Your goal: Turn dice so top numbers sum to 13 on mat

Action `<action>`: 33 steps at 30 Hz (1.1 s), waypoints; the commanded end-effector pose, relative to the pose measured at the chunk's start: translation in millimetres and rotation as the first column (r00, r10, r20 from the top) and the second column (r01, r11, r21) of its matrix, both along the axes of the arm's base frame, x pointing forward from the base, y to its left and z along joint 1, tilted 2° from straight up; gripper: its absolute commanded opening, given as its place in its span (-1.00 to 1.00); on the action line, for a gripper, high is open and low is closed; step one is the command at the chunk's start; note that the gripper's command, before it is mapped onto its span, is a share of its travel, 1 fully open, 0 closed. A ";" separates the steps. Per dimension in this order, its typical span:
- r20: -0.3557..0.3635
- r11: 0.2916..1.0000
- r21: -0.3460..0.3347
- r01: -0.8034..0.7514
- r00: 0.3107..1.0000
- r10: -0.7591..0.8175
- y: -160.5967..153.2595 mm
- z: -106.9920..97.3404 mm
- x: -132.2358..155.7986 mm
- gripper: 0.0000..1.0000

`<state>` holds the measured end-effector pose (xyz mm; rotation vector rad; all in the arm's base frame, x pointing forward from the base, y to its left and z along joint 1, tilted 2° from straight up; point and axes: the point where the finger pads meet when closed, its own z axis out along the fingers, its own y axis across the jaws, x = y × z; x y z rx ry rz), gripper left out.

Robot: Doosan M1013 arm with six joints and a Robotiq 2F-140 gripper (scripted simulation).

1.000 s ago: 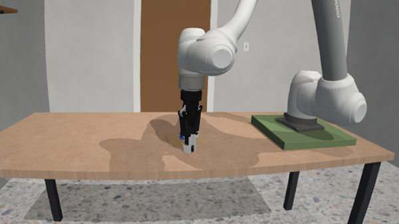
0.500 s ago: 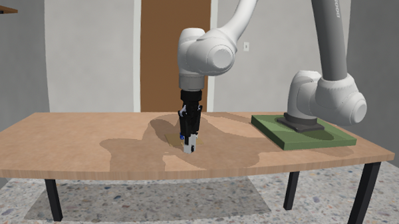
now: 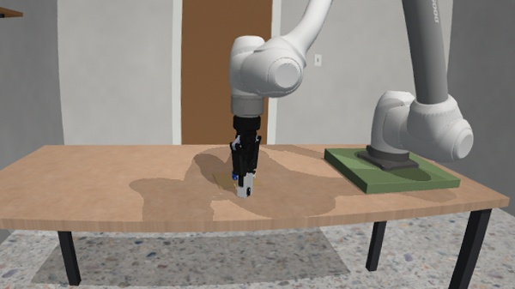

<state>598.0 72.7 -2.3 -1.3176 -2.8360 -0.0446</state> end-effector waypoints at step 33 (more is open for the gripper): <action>0.001 1.000 0.000 -0.027 1.000 0.027 -7.8 99.3 1.9 -0.75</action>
